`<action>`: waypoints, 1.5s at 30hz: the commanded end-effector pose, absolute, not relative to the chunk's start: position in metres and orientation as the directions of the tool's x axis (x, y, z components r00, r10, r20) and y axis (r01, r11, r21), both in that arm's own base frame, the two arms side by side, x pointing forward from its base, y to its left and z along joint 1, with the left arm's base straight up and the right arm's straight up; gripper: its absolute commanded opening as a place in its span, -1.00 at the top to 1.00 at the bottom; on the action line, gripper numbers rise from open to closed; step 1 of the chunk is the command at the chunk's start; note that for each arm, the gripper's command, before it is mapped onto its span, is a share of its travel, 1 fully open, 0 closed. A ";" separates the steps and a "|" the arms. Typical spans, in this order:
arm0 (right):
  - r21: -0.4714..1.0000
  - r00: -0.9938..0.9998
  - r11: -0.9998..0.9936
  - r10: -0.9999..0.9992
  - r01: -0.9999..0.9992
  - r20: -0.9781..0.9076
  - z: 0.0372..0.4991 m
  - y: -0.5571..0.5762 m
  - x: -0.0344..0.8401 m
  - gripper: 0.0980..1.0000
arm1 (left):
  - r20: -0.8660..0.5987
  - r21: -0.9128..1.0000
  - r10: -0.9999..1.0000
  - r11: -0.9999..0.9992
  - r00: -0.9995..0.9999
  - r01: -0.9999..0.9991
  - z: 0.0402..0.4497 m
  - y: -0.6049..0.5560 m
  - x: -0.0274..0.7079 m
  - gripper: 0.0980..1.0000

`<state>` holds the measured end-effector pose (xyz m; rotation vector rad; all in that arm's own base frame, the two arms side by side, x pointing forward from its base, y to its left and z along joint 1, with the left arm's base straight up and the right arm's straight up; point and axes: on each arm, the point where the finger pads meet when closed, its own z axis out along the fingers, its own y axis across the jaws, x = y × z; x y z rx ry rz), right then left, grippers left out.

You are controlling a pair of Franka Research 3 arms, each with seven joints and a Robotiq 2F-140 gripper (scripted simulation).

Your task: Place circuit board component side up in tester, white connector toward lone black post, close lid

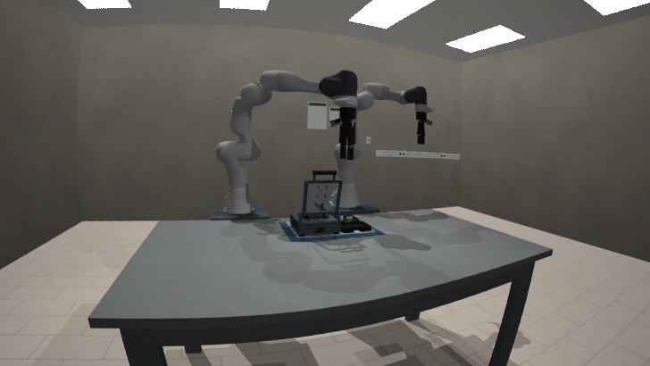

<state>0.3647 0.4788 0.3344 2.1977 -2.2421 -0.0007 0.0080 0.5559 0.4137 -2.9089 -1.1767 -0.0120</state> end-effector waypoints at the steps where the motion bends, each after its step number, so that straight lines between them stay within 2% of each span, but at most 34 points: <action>1: 0.000 -0.013 0.013 -1.000 -1.000 0.000 0.335 0.480 0.365 -0.16 | 0.009 -0.001 0.695 -0.719 0.719 0.695 0.414 0.556 0.008 -1.00; 28: 0.000 -0.013 0.013 -1.000 -1.000 0.000 0.332 0.480 0.365 -0.16 | 0.009 -0.001 0.695 -0.719 0.719 0.695 0.414 0.556 0.008 -1.00; 45: 0.000 -0.013 0.013 -1.000 -1.000 0.000 0.310 0.480 0.365 -0.16 | 0.009 -0.001 0.695 -0.719 0.719 0.695 0.414 0.556 0.008 -1.00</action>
